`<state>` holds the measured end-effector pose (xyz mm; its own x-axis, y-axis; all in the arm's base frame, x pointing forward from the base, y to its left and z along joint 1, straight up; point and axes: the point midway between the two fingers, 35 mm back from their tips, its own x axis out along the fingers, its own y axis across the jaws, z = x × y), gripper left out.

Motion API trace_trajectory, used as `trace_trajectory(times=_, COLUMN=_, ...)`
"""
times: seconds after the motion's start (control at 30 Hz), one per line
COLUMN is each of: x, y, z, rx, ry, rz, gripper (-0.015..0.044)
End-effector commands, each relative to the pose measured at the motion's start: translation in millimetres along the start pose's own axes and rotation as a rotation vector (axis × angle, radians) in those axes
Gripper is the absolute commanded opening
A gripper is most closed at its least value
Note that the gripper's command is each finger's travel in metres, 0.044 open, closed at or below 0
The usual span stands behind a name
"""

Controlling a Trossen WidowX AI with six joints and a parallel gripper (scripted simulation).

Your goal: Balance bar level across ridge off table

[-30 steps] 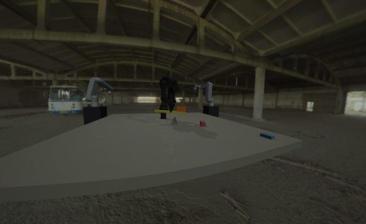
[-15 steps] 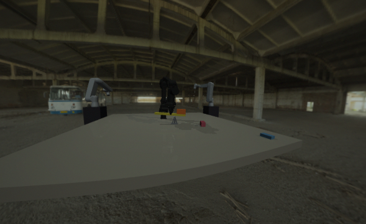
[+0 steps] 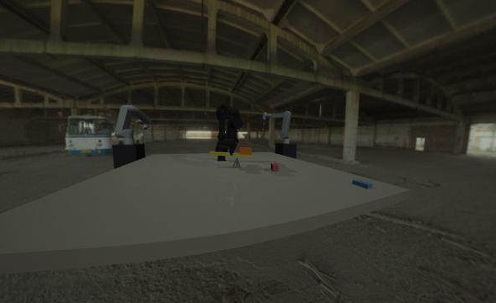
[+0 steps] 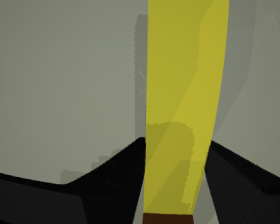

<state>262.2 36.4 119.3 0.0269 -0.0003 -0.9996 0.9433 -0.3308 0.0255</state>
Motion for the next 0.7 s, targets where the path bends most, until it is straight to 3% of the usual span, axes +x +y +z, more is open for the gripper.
trace_trajectory(times=0.0, x=0.3, y=0.1, z=-0.8, rx=-0.003, ry=0.005, rz=0.000, gripper=0.0000)
trace_trajectory(times=0.67, x=2.0, y=0.1, z=-0.9, rx=-0.003, ry=0.005, rz=0.000, gripper=0.0000)
